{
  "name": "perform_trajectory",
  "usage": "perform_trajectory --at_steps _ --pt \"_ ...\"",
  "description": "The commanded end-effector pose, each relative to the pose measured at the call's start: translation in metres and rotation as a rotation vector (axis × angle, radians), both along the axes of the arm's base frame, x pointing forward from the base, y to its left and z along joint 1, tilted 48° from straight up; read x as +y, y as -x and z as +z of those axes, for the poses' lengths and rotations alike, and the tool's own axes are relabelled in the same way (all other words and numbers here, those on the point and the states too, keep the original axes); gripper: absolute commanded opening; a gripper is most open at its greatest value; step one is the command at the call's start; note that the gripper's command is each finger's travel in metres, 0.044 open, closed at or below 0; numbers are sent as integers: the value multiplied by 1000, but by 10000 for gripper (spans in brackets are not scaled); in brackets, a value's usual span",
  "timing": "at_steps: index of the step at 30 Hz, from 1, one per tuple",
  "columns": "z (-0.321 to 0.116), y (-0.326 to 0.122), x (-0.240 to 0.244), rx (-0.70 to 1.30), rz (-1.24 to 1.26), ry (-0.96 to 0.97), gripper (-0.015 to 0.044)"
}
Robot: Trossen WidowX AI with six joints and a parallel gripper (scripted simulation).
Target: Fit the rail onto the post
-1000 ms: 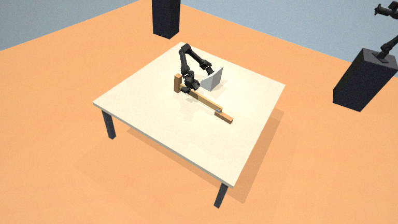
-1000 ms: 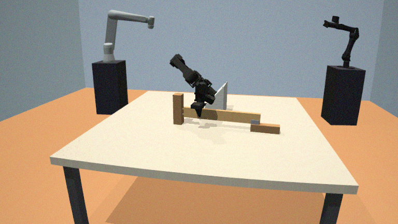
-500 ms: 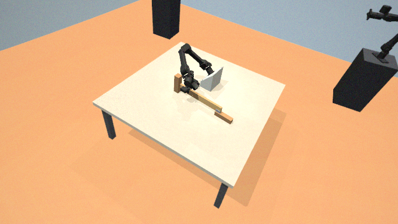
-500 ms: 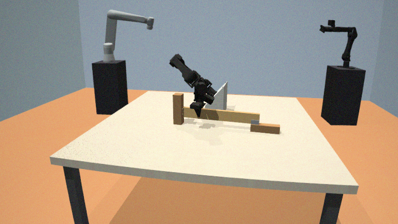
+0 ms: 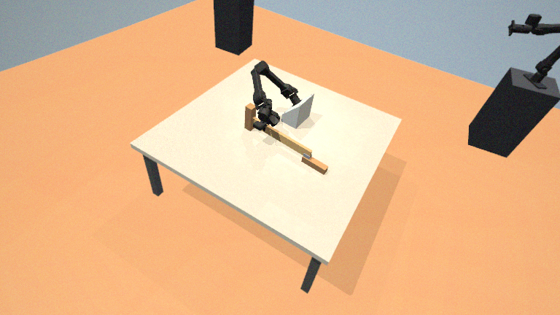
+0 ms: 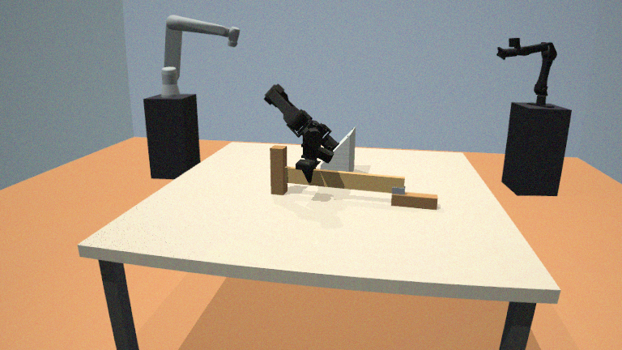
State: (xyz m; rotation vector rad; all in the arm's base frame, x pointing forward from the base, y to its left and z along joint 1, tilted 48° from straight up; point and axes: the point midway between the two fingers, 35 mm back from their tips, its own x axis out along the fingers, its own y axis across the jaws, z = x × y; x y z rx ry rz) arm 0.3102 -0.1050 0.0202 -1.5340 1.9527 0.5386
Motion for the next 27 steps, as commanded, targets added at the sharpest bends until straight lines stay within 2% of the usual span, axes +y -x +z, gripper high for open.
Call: perform_trajectory --at_steps 1,3,20,27 --pt "2 0 0 1 4 -2 0" --pt "3 0 -1 1 4 -2 0" --pt "1 0 -1 0 0 0 440" --pt "0 -3 8 0 1 -2 440"
